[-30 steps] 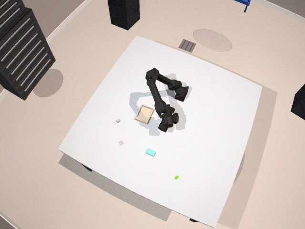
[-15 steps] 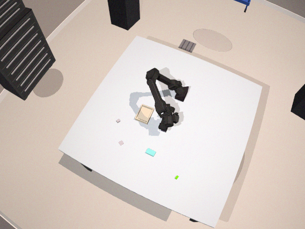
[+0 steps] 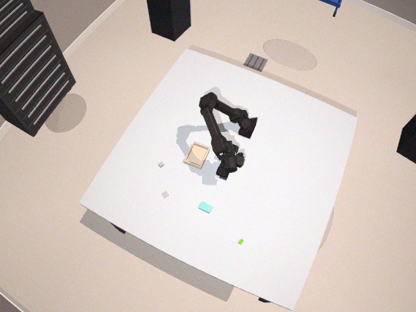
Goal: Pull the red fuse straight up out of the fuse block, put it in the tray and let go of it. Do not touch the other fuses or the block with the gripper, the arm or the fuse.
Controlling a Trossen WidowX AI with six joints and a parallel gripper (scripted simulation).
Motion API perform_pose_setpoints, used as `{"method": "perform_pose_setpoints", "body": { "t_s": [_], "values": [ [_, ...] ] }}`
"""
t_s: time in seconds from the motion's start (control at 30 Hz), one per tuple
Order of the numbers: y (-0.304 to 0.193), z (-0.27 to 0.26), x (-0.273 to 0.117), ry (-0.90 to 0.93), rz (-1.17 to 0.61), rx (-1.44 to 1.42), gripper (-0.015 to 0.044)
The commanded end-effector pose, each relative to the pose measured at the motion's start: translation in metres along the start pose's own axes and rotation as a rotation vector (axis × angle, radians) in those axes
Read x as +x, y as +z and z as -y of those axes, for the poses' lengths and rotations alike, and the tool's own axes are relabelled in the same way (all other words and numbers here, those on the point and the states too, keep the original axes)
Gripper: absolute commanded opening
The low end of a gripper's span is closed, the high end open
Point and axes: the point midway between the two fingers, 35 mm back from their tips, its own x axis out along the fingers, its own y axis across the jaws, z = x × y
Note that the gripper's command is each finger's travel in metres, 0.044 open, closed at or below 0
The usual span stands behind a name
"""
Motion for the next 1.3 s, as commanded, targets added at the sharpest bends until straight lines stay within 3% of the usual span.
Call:
{"method": "perform_pose_setpoints", "body": {
  "t_s": [0.0, 1.27],
  "values": [
    [0.000, 0.001, -0.003, -0.003, 0.005, 0.004, 0.0000],
    [0.000, 0.000, -0.032, -0.003, 0.004, 0.003, 0.0000]
  ]
}}
